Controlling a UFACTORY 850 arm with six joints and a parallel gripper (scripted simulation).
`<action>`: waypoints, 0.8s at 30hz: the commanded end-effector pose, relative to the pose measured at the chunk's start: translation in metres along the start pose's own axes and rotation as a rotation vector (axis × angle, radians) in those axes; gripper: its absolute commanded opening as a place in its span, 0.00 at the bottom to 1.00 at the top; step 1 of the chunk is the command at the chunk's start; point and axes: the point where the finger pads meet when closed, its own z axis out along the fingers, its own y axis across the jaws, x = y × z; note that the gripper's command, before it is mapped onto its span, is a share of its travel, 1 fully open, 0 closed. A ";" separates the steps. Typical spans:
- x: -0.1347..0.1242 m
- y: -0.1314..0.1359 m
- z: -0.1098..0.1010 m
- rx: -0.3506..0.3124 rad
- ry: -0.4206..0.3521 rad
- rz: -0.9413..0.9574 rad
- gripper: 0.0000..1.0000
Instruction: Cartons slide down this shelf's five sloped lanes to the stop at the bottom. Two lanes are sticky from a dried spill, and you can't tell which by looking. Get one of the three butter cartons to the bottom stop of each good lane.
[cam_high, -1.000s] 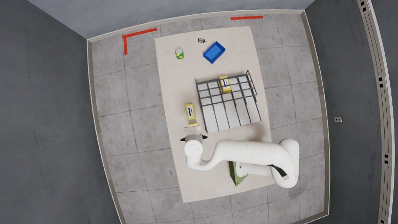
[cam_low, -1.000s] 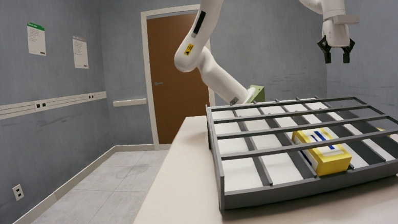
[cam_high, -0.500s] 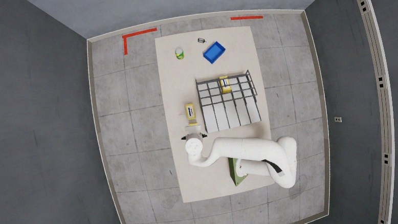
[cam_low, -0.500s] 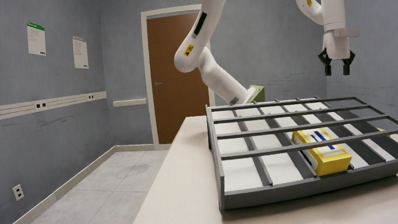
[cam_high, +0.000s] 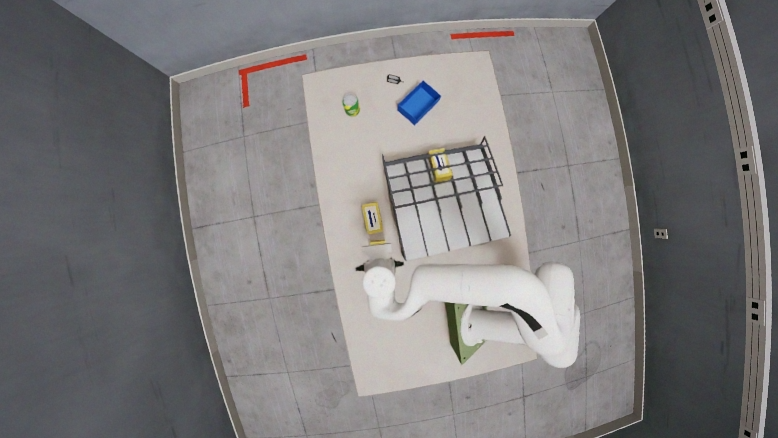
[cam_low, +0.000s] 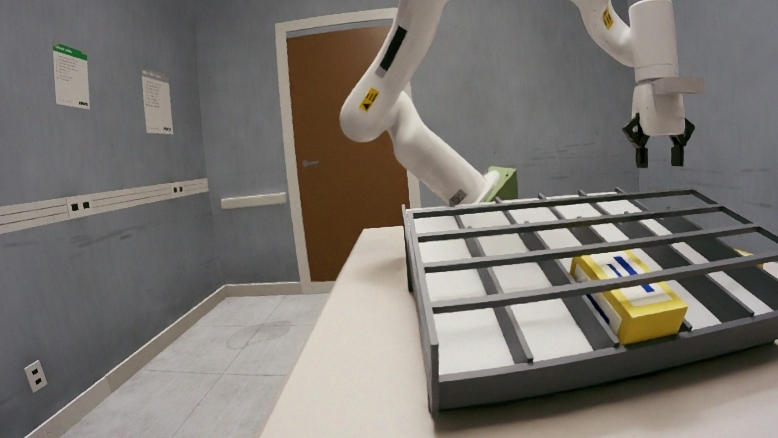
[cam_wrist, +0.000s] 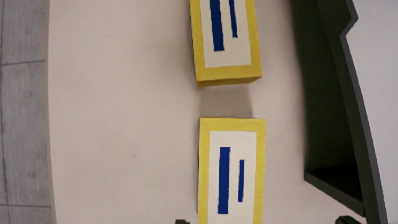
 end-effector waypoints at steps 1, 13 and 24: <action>0.001 -0.001 0.015 0.002 0.002 0.001 0.90; 0.001 -0.001 0.043 0.002 0.001 0.001 0.90; 0.001 -0.001 0.066 0.002 0.000 0.000 0.90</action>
